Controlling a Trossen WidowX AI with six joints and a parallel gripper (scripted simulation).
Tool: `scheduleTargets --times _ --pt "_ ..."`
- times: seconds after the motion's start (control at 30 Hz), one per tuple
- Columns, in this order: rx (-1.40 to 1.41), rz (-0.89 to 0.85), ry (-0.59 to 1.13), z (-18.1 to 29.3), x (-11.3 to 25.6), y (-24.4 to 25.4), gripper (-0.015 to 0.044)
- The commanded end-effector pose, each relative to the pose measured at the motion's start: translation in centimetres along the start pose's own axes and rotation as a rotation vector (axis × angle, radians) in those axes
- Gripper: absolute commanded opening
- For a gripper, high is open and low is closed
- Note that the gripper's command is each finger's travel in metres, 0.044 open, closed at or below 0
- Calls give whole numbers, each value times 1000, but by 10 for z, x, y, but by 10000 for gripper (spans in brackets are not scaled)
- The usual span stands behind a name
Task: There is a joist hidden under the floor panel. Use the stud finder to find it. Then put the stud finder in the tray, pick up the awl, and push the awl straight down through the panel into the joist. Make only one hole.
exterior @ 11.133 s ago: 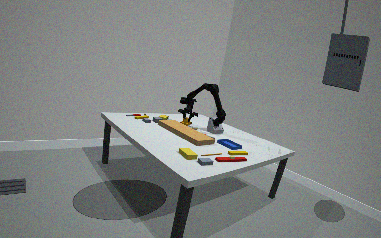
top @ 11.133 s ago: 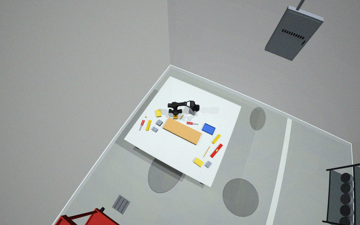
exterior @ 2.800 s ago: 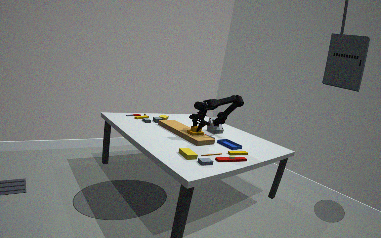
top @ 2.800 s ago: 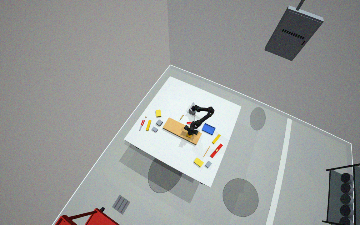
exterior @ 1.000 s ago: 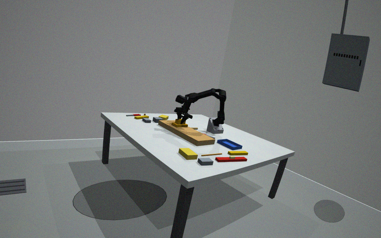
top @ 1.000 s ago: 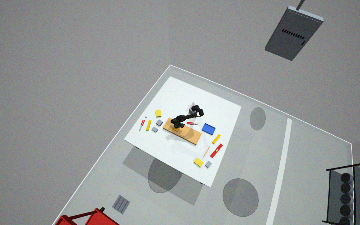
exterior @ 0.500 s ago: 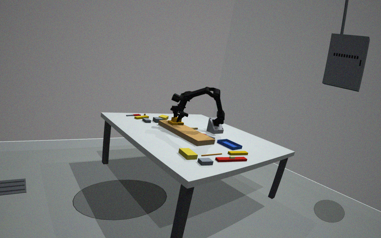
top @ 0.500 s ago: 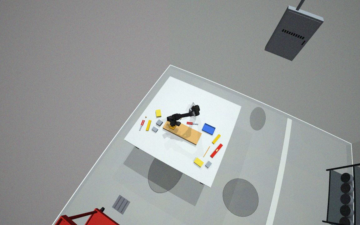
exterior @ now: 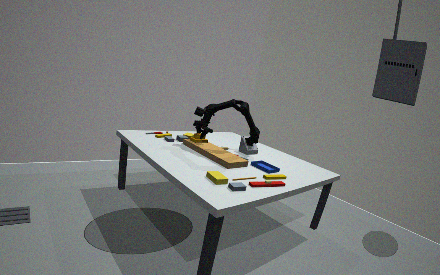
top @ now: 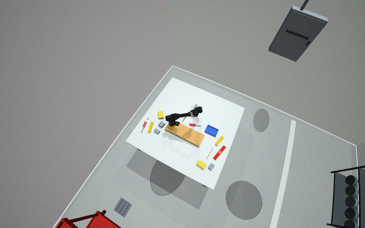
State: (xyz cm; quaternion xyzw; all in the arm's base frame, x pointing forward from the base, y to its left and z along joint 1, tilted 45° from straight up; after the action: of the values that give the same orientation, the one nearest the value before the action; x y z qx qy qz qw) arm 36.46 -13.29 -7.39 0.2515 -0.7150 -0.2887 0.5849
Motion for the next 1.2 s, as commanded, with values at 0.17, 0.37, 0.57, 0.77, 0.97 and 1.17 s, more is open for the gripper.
scheduleTargets --times 0.17,0.37,0.57,0.77,0.97,1.17 --pt "0 0 0 0 0 -1 0" --pt "0 1 0 -2 4 -2 0" --pt "1 4 1 -11 28 -4 0" --pt "1 6 2 -20 56 -5 0" --pt "2 7 3 -26 85 -4 0" --pt "3 6 4 -27 97 -3 0"
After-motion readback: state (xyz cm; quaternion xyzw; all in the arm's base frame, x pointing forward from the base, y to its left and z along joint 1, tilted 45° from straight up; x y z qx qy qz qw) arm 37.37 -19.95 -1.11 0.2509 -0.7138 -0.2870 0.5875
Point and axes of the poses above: the point midway between the two fingers, 35 mm back from their tips, its own x axis back along the fingers, its own y axis across the jaws, z = x × y, the point moved 6 cm from there along x, back along the fingers, and after that the axes turned 6 degrees about -x, right-handed, at the moved point
